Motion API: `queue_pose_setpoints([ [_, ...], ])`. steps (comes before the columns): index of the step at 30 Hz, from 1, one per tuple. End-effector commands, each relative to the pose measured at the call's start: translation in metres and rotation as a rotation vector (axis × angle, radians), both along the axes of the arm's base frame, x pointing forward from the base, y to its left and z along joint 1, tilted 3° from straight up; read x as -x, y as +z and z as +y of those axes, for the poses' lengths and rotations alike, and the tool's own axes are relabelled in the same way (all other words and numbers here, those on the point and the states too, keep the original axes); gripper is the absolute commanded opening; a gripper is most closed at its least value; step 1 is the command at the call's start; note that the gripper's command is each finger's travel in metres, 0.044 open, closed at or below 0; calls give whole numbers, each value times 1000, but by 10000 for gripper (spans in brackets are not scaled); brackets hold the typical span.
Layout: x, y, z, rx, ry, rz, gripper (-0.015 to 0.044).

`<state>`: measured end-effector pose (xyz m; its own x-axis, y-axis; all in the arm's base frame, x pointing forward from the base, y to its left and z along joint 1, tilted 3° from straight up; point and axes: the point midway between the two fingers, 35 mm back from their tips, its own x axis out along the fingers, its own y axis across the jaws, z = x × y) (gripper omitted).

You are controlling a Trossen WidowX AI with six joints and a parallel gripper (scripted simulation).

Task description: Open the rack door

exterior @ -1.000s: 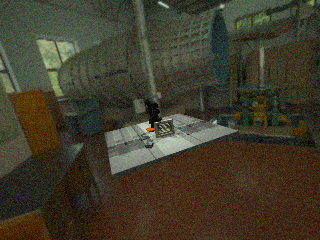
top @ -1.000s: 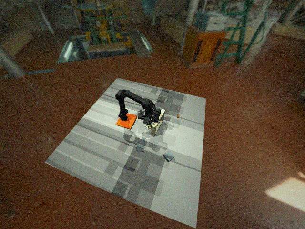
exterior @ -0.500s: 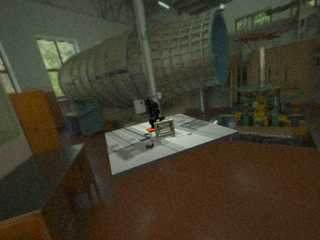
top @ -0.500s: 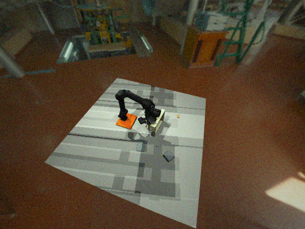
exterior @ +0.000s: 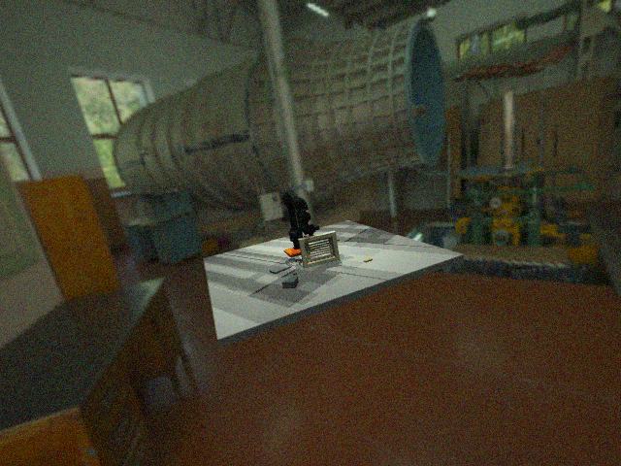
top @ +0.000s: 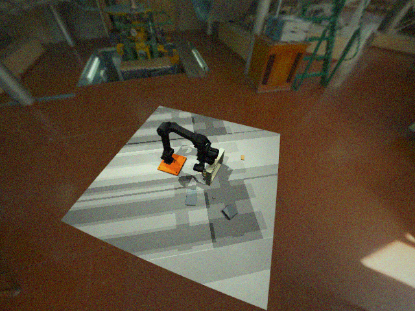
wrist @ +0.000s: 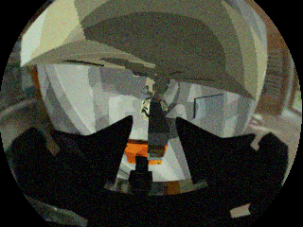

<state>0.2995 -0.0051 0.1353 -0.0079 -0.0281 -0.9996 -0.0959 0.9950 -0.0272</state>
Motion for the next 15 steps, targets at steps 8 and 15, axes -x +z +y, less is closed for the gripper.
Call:
queue_pose_setpoints([
  [8, 0, 0, 0, -2, 546, 15, 283],
  [15, 0, 0, 0, -4, 893, 25, 283],
])
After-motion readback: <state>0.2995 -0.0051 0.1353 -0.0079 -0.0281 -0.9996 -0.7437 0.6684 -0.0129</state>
